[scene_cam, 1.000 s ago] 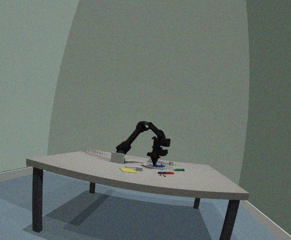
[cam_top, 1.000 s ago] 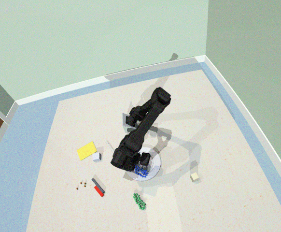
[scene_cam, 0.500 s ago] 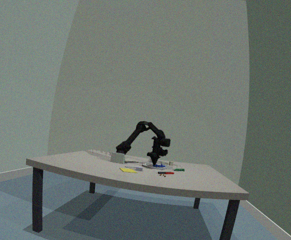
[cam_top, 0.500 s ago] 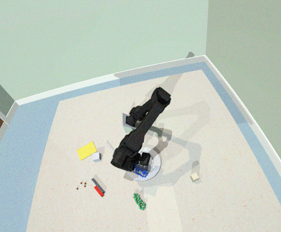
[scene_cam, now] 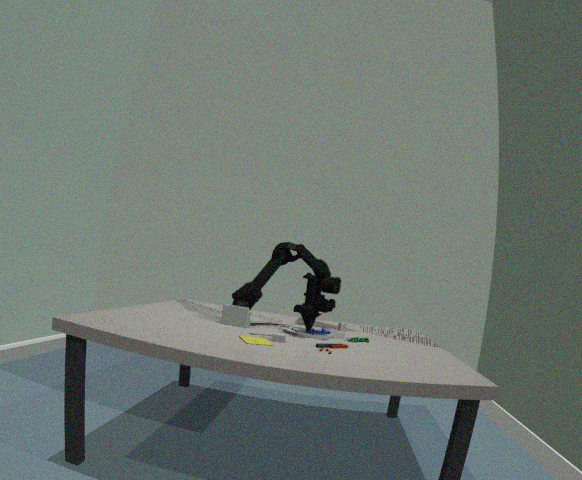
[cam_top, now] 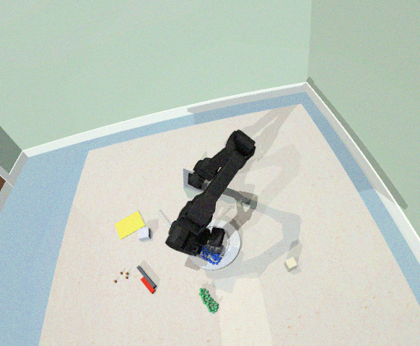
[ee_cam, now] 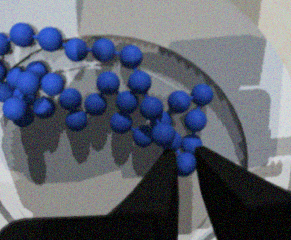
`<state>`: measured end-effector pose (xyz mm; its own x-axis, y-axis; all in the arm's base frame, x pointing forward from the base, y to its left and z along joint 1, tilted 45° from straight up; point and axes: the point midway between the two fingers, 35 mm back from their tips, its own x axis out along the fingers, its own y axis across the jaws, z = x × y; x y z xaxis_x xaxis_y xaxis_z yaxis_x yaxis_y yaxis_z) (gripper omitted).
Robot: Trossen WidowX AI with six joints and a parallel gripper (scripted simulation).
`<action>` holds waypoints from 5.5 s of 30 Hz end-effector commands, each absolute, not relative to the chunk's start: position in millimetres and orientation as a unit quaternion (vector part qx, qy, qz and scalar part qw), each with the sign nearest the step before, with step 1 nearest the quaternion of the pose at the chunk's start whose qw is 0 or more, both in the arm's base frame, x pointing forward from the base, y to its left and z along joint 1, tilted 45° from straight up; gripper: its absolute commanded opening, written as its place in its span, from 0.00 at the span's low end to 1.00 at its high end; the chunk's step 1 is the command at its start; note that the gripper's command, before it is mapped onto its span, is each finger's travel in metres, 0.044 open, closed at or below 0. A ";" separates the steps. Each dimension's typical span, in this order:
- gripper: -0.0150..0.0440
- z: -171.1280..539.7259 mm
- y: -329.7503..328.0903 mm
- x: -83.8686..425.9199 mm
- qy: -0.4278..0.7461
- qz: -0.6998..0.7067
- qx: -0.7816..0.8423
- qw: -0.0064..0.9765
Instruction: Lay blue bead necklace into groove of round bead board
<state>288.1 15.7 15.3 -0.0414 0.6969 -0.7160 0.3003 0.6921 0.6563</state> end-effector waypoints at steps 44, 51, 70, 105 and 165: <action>0.87 37.1 -3.1 284.6 0.710 0.145 0.375 0.578; 0.56 32.7 1.7 283.4 0.712 0.135 0.384 0.572; 0.46 19.0 14.7 283.7 0.711 0.135 0.383 0.574; 0.25 13.0 20.6 283.6 0.711 0.135 0.380 0.576; 1.00 19.5 8.7 273.8 0.712 0.135 0.384 0.572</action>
